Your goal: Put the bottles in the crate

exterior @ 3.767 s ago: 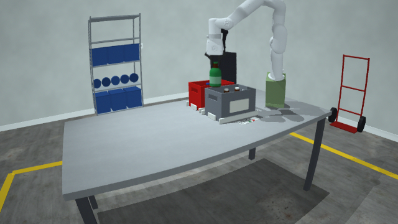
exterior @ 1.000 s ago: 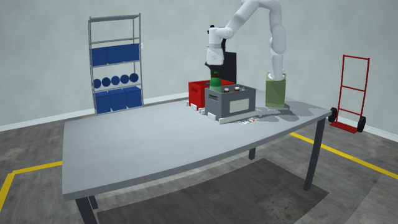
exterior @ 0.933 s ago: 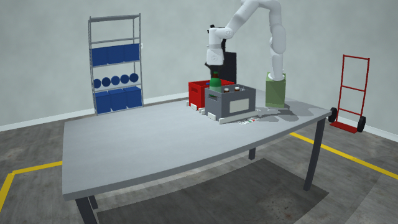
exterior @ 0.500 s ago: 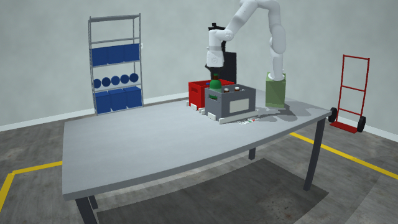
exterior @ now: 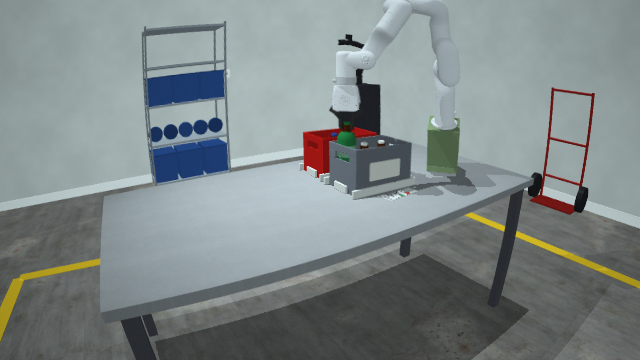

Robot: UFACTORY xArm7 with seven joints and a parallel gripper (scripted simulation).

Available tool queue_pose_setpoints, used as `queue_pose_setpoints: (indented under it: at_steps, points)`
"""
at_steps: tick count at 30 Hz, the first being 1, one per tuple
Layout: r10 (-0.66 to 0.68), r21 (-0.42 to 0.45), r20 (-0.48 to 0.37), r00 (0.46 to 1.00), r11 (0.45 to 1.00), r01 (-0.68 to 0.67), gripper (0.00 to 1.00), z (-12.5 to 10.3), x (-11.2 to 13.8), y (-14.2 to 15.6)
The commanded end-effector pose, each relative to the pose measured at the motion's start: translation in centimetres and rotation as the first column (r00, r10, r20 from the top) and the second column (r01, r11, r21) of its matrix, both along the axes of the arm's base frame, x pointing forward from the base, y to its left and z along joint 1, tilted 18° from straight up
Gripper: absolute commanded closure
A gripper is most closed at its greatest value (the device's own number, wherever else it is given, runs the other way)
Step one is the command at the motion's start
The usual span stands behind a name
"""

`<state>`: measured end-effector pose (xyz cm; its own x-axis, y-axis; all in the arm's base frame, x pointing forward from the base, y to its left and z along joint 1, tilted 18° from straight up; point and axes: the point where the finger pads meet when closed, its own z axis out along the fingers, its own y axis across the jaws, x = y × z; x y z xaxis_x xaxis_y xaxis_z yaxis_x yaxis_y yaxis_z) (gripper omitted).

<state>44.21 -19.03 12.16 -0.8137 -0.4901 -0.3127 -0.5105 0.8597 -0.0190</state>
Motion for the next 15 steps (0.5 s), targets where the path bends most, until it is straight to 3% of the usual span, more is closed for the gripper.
queue_pose_setpoints:
  at_steps: [1,15]
  points:
    - [-0.002,-0.003,0.004,1.000,1.000,0.002,1.00,-0.1,0.2,-0.1]
    - [-0.002,-0.003,0.004,1.000,1.000,0.002,1.00,-1.4,0.6,0.1]
